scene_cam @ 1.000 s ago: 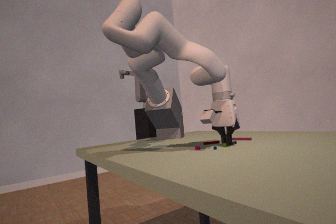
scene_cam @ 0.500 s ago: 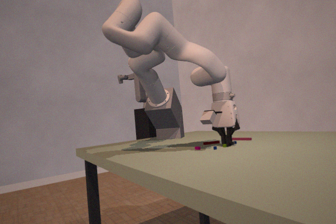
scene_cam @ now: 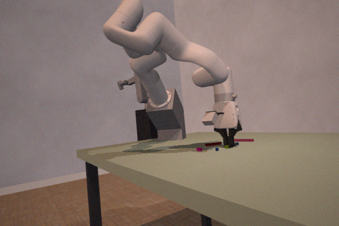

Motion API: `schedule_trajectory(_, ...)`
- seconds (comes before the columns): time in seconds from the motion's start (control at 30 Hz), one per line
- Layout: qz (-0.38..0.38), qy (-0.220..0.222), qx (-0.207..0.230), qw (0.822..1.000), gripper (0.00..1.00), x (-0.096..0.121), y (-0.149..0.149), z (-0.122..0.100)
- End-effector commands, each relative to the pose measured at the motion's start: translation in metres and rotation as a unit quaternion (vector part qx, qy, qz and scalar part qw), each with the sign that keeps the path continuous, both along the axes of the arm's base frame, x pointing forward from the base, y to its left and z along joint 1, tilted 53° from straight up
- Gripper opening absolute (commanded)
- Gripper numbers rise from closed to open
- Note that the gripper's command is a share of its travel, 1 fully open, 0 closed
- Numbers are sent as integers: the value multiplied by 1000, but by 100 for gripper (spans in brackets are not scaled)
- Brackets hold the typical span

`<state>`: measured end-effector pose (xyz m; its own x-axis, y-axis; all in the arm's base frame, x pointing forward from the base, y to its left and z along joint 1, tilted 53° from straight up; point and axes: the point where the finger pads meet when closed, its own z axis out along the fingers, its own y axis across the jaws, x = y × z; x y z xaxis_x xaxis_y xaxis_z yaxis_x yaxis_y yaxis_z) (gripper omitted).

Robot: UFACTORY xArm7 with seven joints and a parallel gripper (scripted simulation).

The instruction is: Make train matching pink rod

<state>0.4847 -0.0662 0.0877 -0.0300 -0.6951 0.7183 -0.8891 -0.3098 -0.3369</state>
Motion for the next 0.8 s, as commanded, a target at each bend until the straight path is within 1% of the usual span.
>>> schedule_trajectory(0.0,2,-1,0,1000,4,1,2,1)
schedule_trajectory(0.3,2,-1,0,1000,4,1,2,1)
schedule_trajectory(0.33,2,-1,0,1000,8,1,2,1)
schedule_trajectory(0.4,2,-1,0,1000,8,1,2,1)
schedule_trajectory(0.43,2,-1,0,1000,12,1,2,1)
schedule_trajectory(0.5,2,-1,0,1000,12,1,2,1)
schedule_trajectory(0.53,2,-1,0,1000,16,1,2,1)
schedule_trajectory(0.67,2,-1,0,1000,16,1,2,1)
schedule_trajectory(0.7,2,-1,0,1000,20,1,2,1)
schedule_trajectory(0.77,2,-1,0,1000,20,1,2,1)
